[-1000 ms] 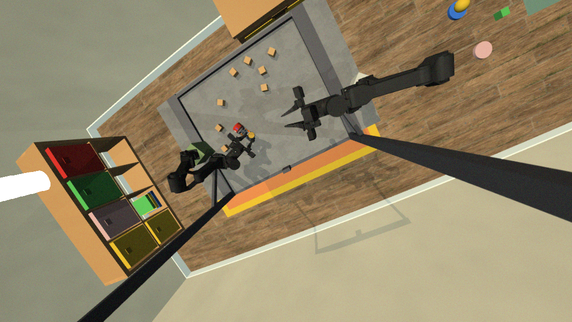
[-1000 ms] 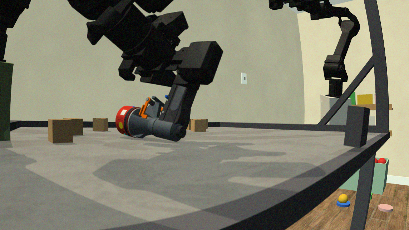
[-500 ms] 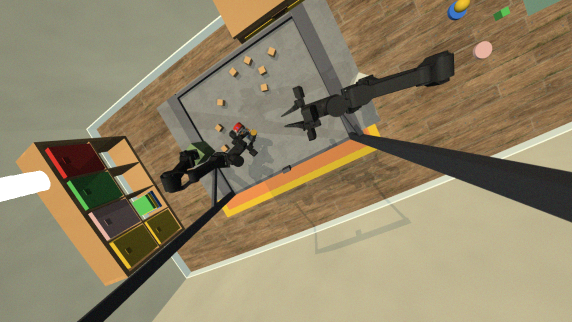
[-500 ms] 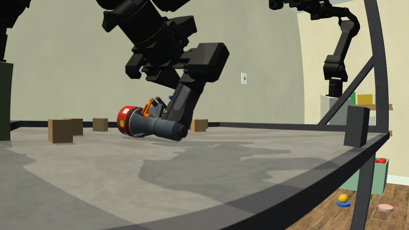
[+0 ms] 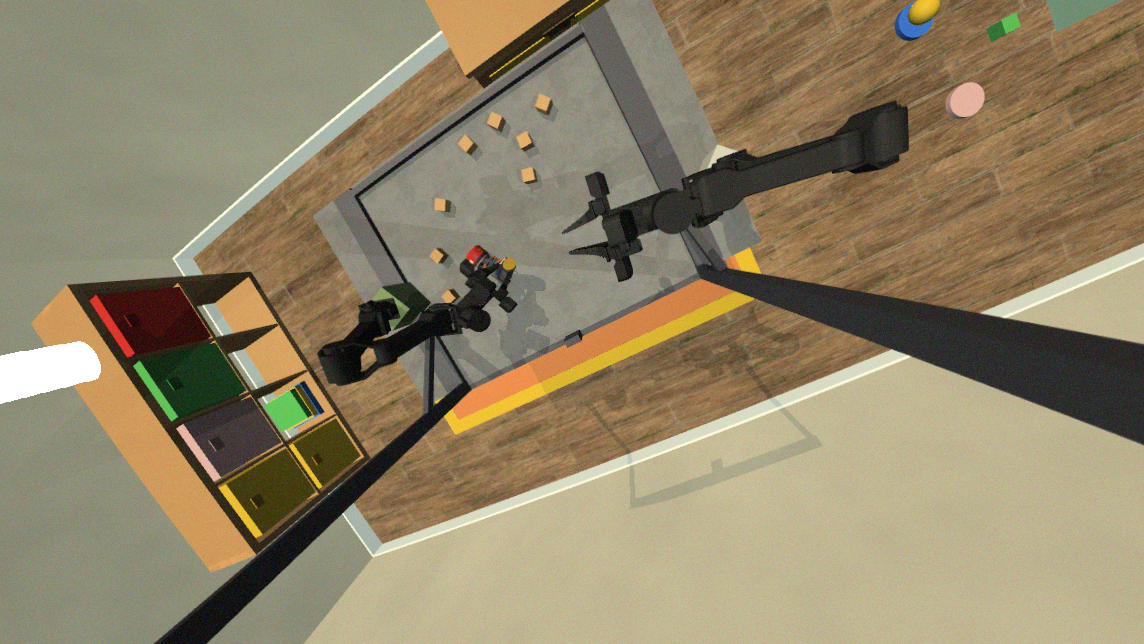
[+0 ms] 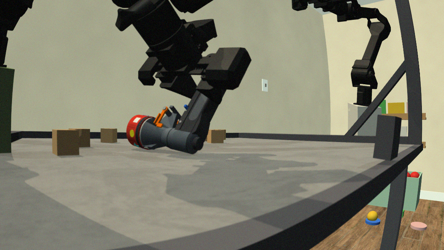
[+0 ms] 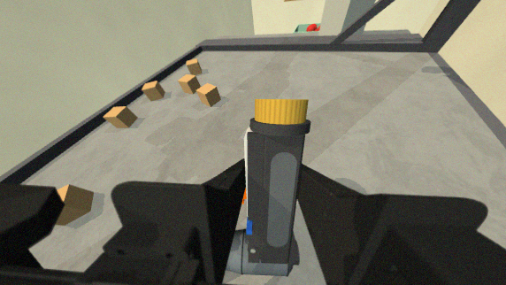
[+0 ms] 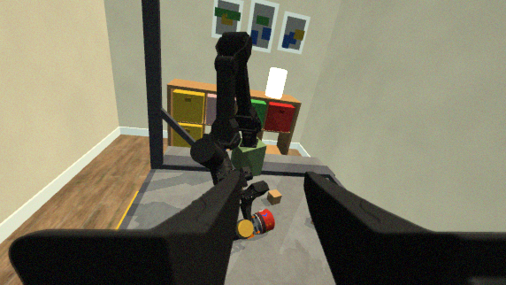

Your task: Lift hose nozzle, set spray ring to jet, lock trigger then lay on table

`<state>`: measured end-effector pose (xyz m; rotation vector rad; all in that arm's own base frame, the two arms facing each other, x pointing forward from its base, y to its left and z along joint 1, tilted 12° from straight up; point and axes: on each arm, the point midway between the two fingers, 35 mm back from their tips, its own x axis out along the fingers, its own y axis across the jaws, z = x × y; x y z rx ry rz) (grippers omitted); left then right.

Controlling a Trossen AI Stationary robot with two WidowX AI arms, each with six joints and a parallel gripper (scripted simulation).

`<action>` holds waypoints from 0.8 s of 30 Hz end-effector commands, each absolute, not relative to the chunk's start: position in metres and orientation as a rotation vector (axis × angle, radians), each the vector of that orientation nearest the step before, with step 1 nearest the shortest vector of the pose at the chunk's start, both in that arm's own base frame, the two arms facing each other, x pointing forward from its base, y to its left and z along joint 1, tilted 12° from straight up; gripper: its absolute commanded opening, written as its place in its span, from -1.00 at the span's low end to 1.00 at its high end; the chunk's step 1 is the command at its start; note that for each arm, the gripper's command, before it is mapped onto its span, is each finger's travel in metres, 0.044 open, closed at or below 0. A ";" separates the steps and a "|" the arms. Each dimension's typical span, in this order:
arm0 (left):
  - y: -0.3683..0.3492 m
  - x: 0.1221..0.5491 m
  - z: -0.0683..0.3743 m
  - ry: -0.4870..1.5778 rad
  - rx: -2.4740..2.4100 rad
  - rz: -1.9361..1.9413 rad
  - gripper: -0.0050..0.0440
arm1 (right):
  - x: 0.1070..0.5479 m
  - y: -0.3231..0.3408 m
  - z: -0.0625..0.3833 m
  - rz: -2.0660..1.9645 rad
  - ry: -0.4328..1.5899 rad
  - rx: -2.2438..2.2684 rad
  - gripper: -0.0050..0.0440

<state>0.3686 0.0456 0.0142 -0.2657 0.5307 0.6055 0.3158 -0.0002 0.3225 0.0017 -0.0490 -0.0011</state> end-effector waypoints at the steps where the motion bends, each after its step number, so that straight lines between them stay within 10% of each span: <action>1: 0.052 0.383 0.030 0.522 -0.310 0.602 -0.12 | 0.314 -0.001 0.329 -0.004 -0.067 0.000 -0.10; 24: 0.063 0.397 0.022 0.678 -0.353 0.584 -0.12 | 0.314 -0.001 0.329 -0.004 -0.067 0.000 -0.10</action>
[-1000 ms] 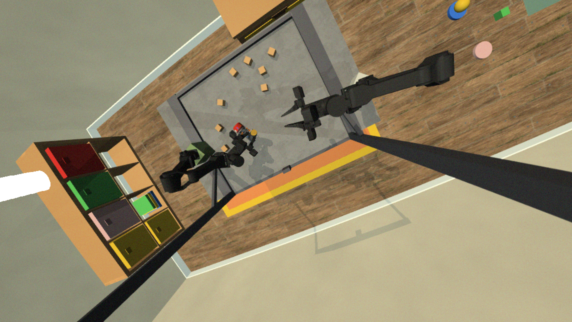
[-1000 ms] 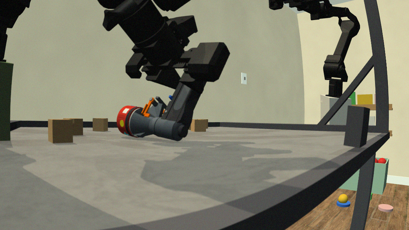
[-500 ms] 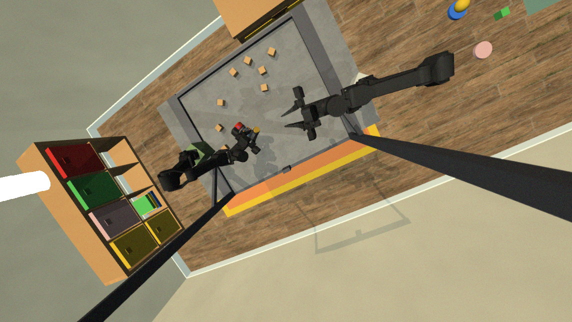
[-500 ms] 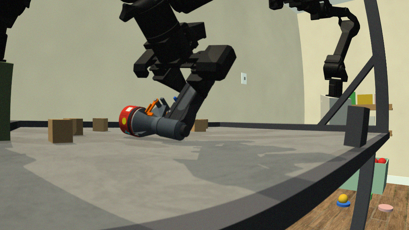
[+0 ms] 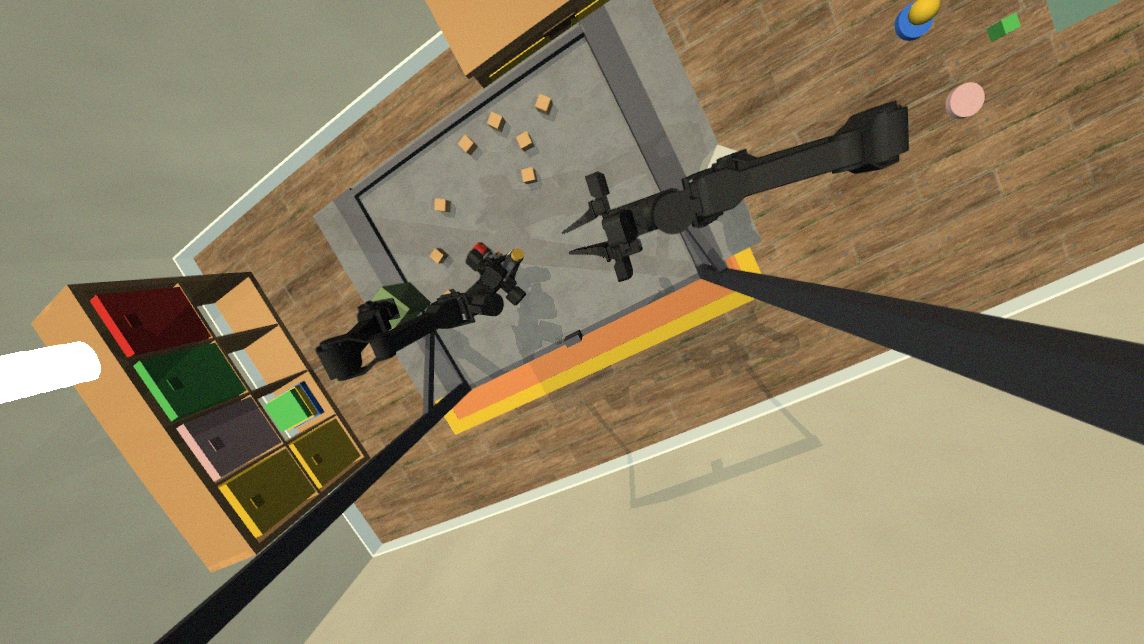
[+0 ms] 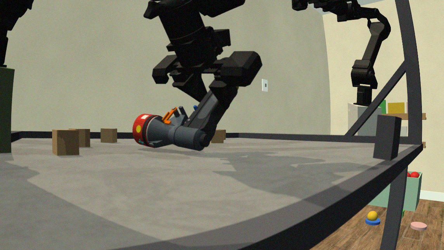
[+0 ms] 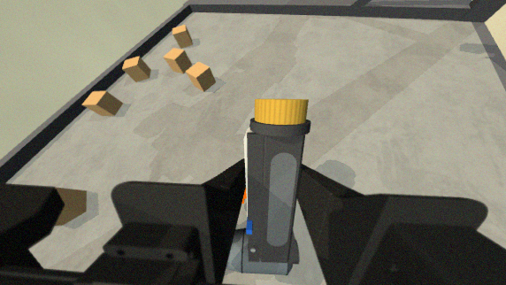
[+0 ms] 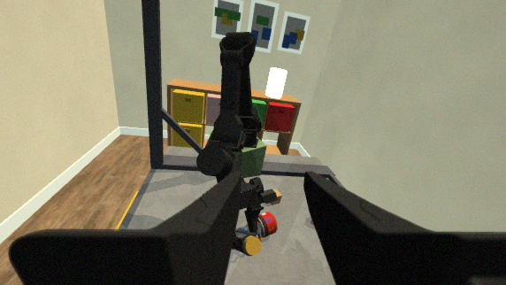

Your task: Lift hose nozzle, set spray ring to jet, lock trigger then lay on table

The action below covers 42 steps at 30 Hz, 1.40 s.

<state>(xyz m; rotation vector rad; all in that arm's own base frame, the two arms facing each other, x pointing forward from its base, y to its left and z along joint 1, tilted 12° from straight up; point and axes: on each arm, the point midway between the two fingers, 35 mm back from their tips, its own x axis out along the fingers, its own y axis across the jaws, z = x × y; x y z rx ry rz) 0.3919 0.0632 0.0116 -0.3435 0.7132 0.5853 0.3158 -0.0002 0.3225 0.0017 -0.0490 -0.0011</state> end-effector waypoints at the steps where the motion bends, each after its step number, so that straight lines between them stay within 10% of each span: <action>1: 0.063 0.397 0.023 0.678 -0.353 0.584 -0.12 | 0.314 -0.001 0.329 -0.004 -0.067 0.000 -0.10; 42: 0.087 0.432 0.005 1.042 -0.456 0.519 -0.12 | 0.314 -0.001 0.329 -0.004 -0.067 0.000 -0.10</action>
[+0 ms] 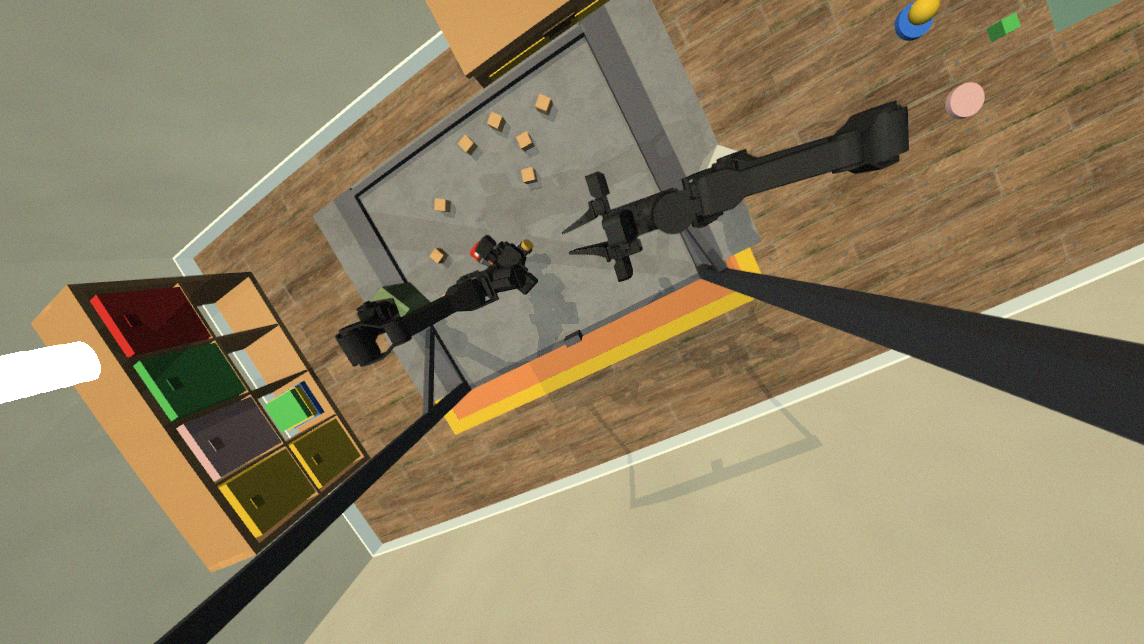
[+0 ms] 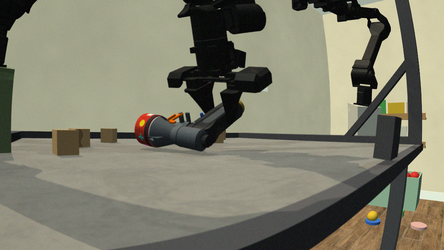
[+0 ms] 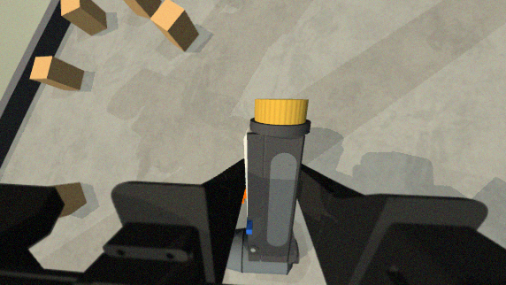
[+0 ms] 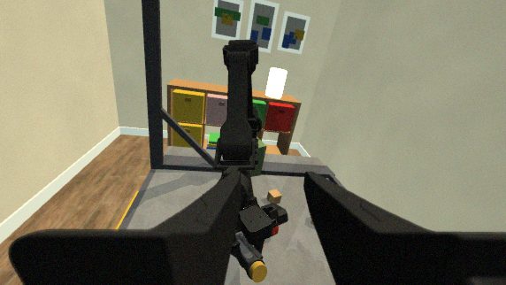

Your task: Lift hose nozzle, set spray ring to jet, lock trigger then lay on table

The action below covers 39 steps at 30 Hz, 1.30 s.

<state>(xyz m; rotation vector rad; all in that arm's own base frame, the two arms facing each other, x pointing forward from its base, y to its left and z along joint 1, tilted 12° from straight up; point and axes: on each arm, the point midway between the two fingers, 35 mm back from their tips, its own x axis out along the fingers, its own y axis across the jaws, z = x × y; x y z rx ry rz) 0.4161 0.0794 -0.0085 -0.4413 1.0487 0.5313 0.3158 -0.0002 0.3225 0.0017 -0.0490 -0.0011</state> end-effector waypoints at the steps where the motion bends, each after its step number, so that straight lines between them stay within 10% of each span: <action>1: 0.088 0.433 0.004 1.055 -0.459 0.517 -0.12 | 0.314 -0.001 0.329 -0.004 -0.067 0.000 -0.10; 39: 0.104 0.456 -0.024 1.427 -0.569 0.436 -0.12 | 0.314 -0.001 0.329 -0.004 -0.067 0.000 -0.10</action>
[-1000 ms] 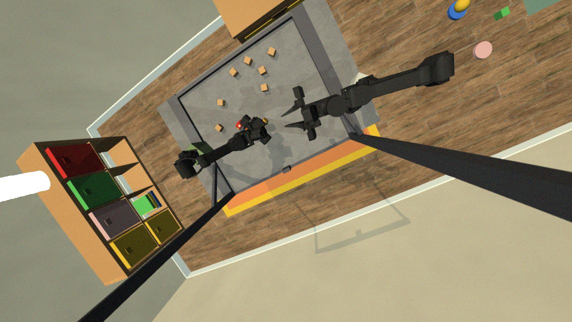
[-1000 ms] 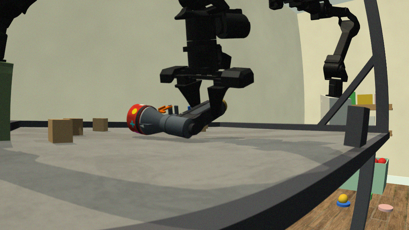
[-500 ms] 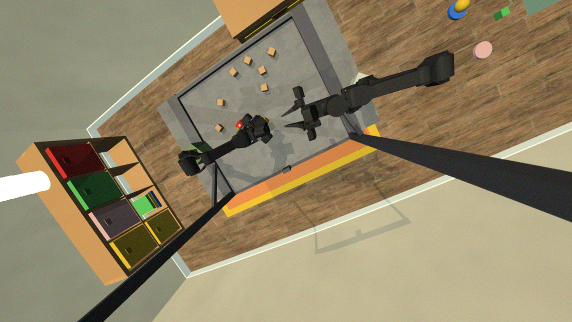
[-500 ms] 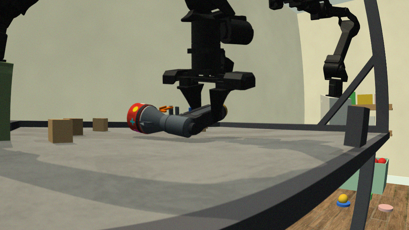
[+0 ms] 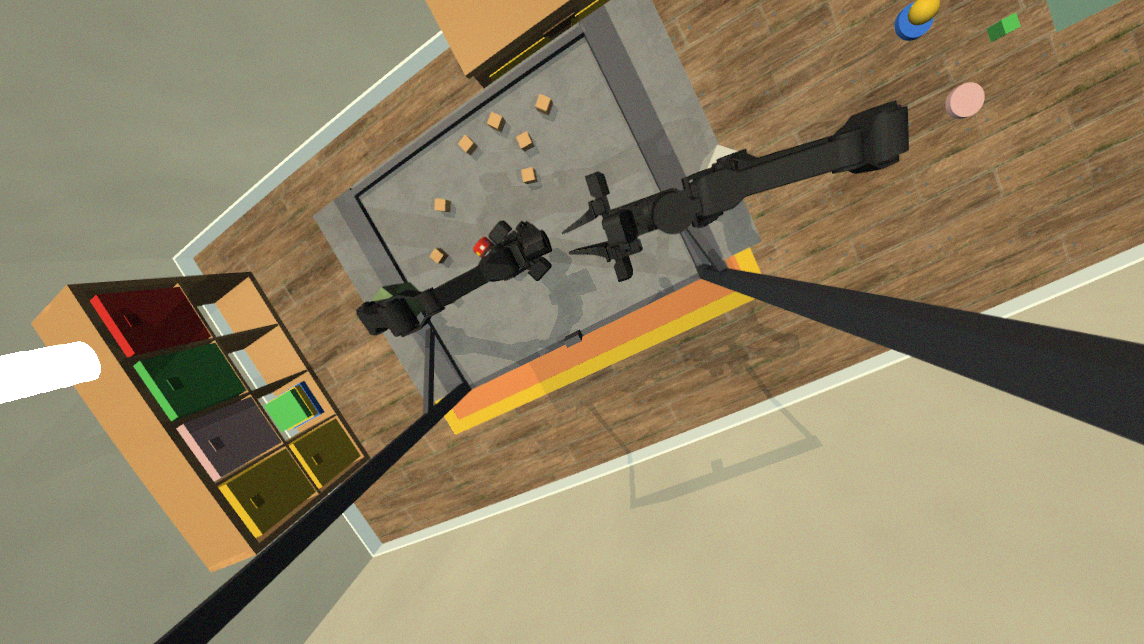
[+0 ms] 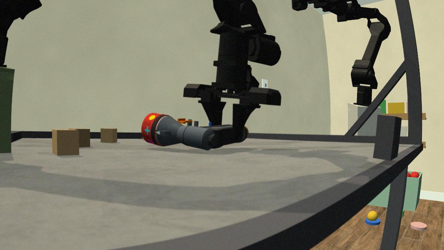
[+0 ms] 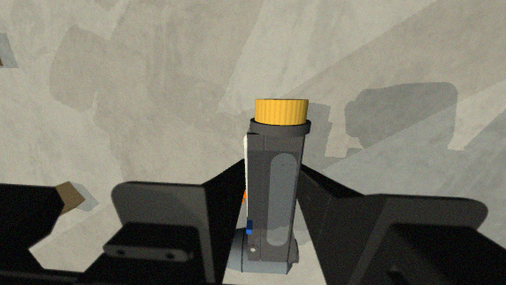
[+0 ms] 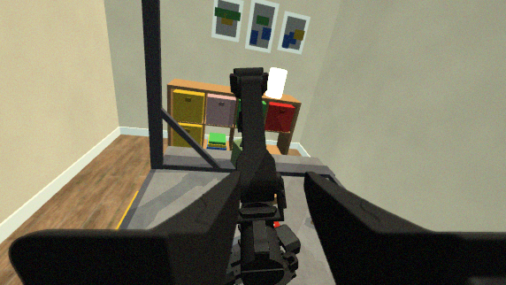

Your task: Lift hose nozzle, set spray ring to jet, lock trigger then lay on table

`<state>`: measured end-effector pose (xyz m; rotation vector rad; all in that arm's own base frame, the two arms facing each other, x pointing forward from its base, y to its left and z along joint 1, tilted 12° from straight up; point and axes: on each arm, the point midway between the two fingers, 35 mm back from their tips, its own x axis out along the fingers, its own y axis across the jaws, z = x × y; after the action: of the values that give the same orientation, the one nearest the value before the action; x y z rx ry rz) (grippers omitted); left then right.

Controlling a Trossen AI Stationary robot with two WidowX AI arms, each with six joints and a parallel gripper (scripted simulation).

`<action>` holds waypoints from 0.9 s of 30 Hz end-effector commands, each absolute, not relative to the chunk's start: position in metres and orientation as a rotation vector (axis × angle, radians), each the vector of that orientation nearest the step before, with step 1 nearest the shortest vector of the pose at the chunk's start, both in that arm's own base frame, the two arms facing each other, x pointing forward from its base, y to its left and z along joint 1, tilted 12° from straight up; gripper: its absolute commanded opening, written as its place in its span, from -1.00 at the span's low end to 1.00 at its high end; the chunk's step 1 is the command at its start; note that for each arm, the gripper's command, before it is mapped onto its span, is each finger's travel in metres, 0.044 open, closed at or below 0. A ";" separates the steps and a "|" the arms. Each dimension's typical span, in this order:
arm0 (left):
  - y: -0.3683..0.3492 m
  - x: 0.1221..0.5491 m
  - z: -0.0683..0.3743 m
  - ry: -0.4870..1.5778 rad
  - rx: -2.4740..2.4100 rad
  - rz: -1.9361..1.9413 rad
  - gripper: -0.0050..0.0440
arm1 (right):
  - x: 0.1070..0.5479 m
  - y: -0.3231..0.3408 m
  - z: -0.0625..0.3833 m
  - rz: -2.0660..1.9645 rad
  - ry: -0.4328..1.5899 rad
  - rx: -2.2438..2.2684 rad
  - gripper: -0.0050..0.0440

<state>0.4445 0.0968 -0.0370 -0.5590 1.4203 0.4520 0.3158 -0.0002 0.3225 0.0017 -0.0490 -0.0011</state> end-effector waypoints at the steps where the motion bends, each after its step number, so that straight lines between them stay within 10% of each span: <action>1: 0.104 0.456 -0.026 1.442 -0.573 0.432 -0.12 | 0.314 -0.001 0.329 -0.004 -0.067 0.000 -0.10; 4: 0.103 0.454 -0.027 1.443 -0.571 0.435 0.15 | 0.314 -0.001 0.329 -0.004 -0.067 0.000 -0.10; 27: 0.104 0.454 -0.019 1.441 -0.571 0.435 0.15 | 0.314 -0.001 0.329 -0.004 -0.067 0.000 -0.10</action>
<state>0.4471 0.1013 -0.0407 -0.5783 1.4823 0.4450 0.3158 -0.0002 0.3225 0.0017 -0.0490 -0.0011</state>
